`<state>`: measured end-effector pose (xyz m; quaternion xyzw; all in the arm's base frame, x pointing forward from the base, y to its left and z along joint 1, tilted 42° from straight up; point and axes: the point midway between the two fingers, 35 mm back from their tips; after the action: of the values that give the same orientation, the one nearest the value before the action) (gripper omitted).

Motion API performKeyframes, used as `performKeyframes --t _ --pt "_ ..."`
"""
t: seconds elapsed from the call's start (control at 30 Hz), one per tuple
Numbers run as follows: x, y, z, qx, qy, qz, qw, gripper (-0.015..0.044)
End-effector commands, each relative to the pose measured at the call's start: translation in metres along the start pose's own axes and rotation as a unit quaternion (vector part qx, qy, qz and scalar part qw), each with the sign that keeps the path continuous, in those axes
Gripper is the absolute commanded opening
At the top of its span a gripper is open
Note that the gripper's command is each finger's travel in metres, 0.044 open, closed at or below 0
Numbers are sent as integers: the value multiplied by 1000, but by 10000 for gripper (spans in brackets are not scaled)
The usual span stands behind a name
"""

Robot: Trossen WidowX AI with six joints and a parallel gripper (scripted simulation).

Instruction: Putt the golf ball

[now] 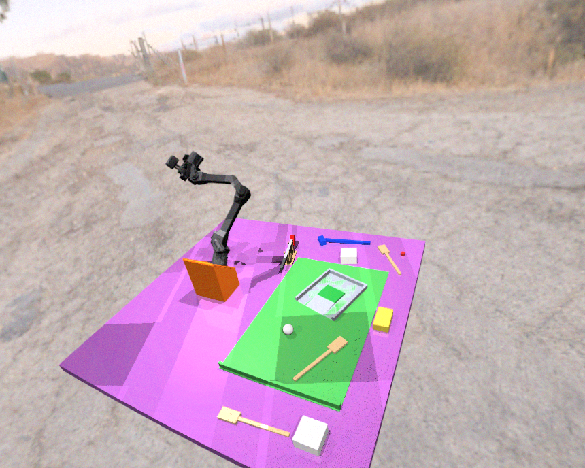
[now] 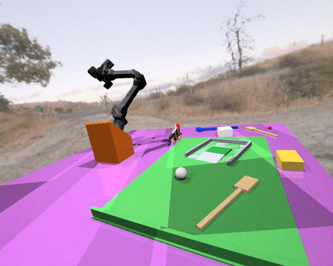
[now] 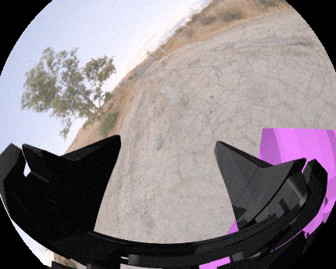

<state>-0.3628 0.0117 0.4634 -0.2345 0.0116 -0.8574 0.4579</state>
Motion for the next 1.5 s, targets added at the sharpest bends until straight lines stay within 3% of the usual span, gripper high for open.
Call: performKeyframes --t 0.0,0.23,0.57,1.0,1.17,1.47 --pt "0 0 0 1 -2 2 1000 426" --pt "59 46 -39 71 35 146 986 440" --pt "148 179 -100 150 158 406 887 440" --pt "168 387 -117 128 246 695 664 440" --pt "154 441 -118 114 257 758 589 440" --pt "82 579 -108 43 269 895 353 440"
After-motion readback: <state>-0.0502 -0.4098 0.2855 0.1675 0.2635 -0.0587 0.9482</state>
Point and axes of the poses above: the point midway between the two fingers, 35 mm back from their tips, its own y axis back along the fingers, its own x axis across the jaws, z = x × y, and after that the axes turned 3 degrees about -y, right-handed
